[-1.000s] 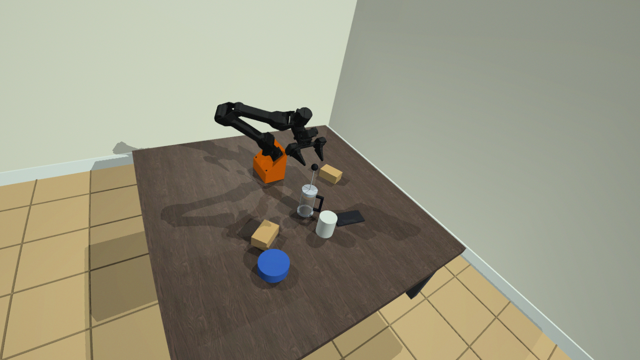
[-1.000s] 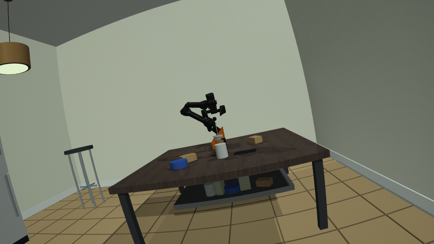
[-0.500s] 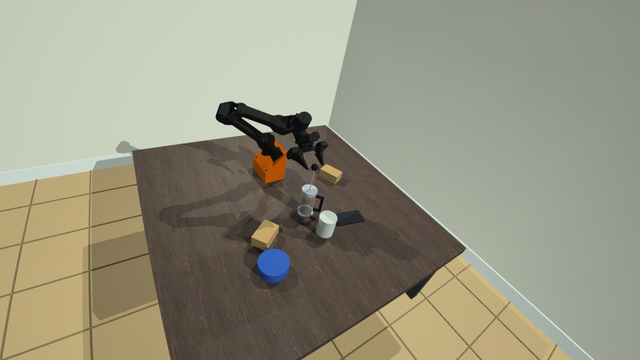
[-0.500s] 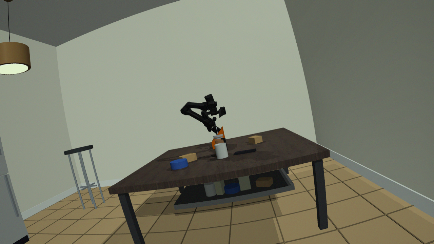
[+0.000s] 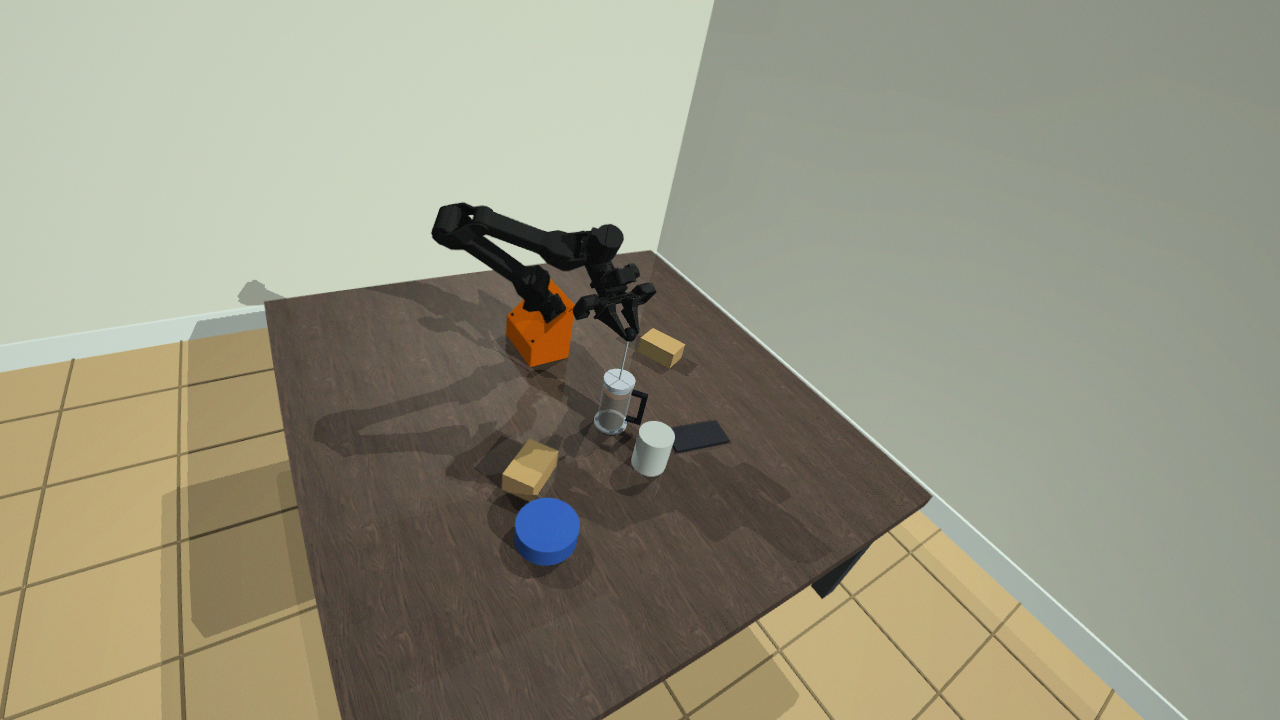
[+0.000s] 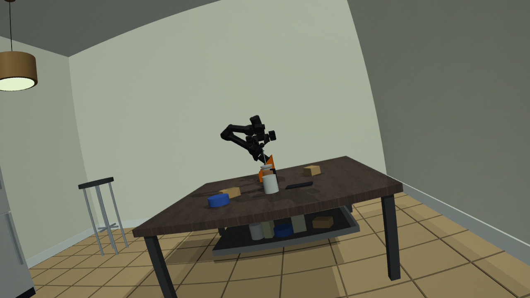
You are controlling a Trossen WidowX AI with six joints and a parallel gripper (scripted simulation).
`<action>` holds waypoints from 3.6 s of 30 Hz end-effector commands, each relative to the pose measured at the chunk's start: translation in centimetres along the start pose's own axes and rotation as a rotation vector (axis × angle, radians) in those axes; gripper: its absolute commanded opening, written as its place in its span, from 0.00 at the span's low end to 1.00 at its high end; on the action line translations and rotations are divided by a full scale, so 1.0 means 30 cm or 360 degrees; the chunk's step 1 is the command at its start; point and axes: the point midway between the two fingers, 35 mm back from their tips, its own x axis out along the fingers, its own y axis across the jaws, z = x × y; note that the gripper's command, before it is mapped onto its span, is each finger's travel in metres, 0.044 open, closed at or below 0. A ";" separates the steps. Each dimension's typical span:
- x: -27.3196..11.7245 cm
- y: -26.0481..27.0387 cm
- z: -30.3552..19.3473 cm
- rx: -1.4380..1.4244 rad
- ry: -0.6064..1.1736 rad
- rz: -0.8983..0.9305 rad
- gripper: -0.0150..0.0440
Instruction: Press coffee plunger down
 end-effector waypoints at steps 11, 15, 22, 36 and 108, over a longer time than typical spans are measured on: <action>0.025 0.009 -0.026 -0.0009 0.0006 0.0003 0.46; 0.040 0.014 -0.041 -0.0008 0.0009 0.0005 0.46; 0.066 0.021 -0.069 -0.0006 0.0012 0.0008 0.46; 0.117 0.031 -0.128 -0.0005 0.0016 0.0011 0.46; 0.275 0.048 -0.218 -0.0013 -0.0004 -0.0003 0.46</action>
